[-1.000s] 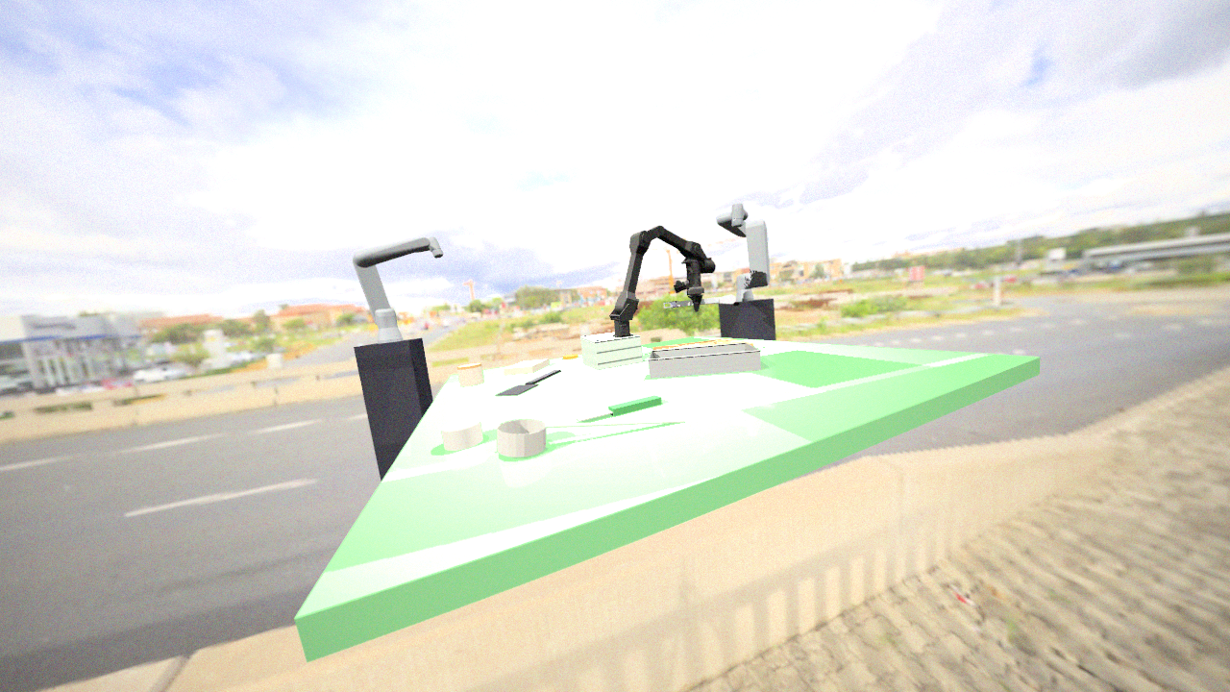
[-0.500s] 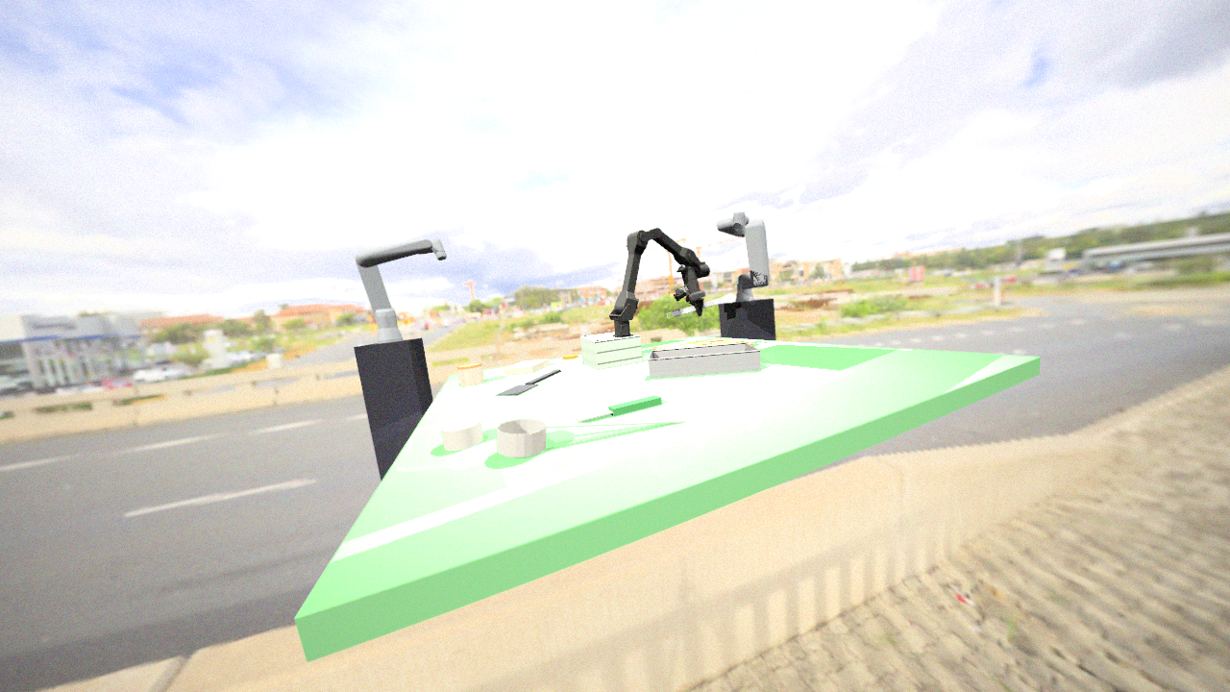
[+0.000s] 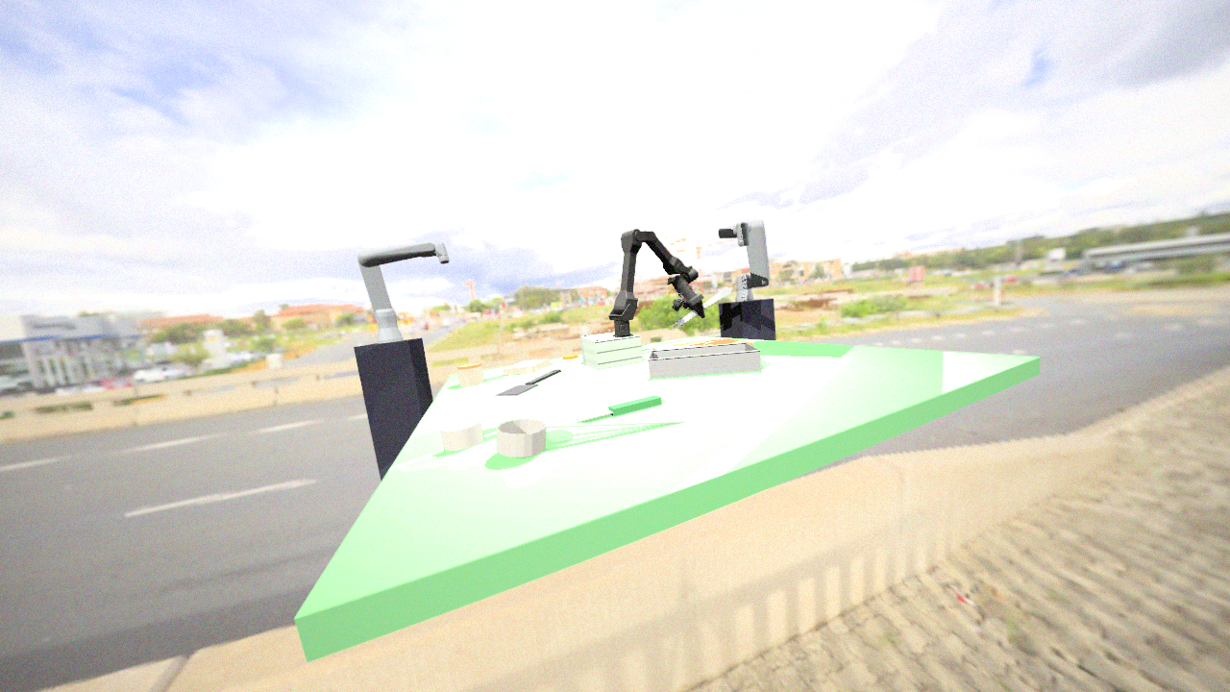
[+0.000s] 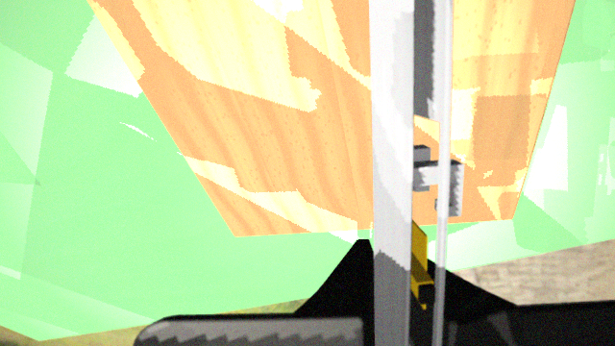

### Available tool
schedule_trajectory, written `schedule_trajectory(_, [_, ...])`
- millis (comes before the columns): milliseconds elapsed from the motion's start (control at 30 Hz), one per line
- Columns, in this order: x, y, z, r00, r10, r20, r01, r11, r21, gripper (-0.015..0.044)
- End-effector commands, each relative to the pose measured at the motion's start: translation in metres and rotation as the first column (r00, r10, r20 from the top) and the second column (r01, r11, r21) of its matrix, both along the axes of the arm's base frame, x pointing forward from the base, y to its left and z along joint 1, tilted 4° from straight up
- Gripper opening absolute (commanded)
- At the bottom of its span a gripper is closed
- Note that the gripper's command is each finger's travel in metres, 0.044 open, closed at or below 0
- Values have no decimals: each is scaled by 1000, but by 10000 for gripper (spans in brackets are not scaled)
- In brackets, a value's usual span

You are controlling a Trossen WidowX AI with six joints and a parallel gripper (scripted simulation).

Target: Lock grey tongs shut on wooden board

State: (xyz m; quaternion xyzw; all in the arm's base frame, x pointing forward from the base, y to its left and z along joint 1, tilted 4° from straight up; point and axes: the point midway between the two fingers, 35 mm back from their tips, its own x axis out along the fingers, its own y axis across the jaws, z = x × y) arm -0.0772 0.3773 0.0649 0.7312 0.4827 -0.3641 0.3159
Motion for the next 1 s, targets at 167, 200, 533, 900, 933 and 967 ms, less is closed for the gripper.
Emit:
schedule_trajectory(167, [-5, -1, 4, 997, 15, 78, -29, 983, 181, -150])
schedule_trajectory(200, [-6, -2, 4, 996, 14, 86, -31, 979, 199, -150])
schedule_trajectory(533, [-8, -14, 10, 989, -14, 146, -42, 925, 377, -150])
schedule_trajectory(900, [-4, -38, 20, 981, -79, 175, -31, 834, 551, -150])
schedule_trajectory(933, [-3, -41, 21, 981, -86, 175, -29, 825, 565, -150])
schedule_trajectory(967, [-3, -44, 22, 980, -93, 175, -26, 815, 579, -150])
